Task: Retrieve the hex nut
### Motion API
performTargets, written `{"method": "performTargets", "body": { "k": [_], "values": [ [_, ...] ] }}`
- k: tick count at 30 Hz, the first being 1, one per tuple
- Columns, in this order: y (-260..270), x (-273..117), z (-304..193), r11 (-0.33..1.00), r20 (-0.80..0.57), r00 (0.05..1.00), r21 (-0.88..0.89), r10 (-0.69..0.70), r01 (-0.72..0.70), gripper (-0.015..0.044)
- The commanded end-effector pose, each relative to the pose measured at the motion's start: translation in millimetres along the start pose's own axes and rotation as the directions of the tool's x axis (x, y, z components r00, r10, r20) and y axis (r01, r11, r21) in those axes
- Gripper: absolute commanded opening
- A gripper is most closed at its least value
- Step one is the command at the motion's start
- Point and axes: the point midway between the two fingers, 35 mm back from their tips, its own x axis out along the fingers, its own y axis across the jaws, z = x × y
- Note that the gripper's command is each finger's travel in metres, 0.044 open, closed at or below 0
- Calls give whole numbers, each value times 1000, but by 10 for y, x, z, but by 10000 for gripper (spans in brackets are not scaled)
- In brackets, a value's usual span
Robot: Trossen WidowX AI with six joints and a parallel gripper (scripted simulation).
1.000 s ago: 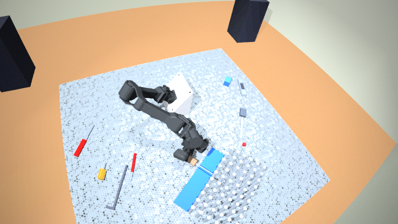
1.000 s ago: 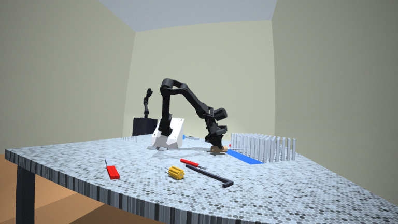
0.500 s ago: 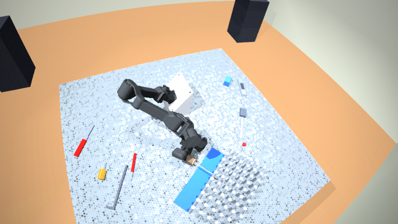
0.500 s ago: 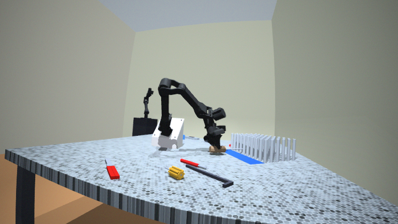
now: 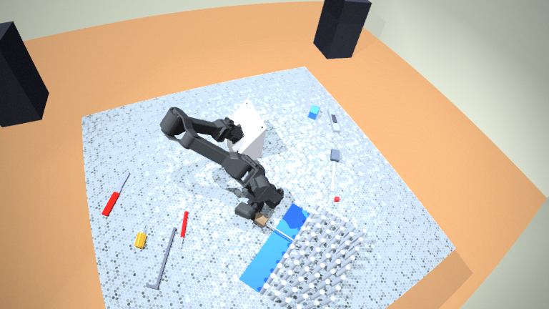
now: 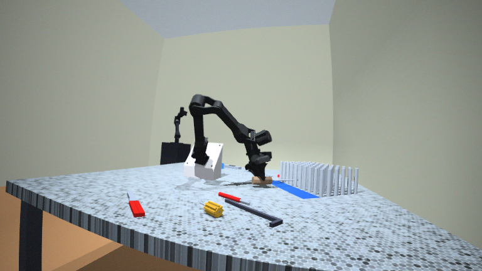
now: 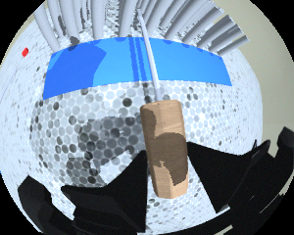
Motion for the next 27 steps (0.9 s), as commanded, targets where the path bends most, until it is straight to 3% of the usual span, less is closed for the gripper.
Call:
{"method": "performTargets", "body": {
  "k": [1,27],
  "values": [
    [2,-9,-29,1000,2,1000,-2,1,-1,0],
    [3,-46,-171,1000,2,1000,-3,1,-1,0]
  ]
}}
